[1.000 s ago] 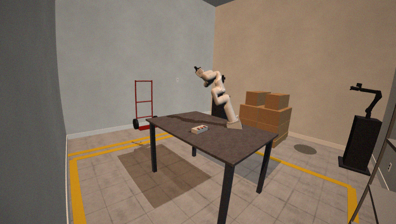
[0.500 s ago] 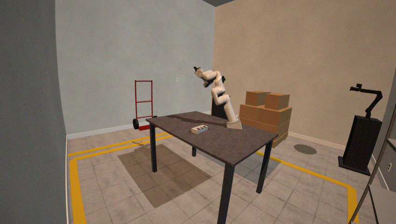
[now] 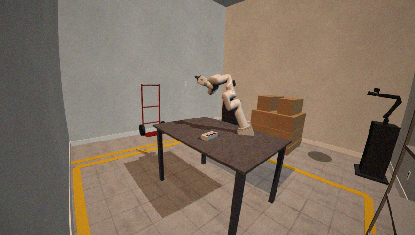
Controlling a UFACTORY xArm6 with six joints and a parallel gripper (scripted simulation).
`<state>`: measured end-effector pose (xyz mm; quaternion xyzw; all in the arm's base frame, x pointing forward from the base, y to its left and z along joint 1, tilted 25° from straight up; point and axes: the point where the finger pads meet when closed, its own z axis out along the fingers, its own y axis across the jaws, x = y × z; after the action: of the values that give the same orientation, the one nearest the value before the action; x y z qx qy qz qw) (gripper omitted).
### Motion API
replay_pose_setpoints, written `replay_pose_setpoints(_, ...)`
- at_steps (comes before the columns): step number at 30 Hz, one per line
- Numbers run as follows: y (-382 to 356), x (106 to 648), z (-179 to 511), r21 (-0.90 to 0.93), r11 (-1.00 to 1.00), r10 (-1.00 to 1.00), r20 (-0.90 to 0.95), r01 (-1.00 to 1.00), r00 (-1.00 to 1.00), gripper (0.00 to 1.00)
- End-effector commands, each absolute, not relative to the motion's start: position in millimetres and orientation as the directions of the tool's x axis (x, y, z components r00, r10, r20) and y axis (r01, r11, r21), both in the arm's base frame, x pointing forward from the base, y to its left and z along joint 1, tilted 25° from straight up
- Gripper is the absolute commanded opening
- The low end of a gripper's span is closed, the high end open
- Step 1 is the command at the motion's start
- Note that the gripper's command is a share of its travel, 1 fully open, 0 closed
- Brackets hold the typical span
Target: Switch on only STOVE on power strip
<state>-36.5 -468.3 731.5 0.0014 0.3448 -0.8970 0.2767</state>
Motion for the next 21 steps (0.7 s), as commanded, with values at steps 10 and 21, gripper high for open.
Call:
replay_pose_setpoints(10,-521,91,685,-0.785,-0.333,-0.546,-0.291,0.523,-0.786,0.00)
replay_pose_setpoints(21,-525,202,630,-0.887,-0.100,-0.578,-0.317,0.451,-0.752,0.00)
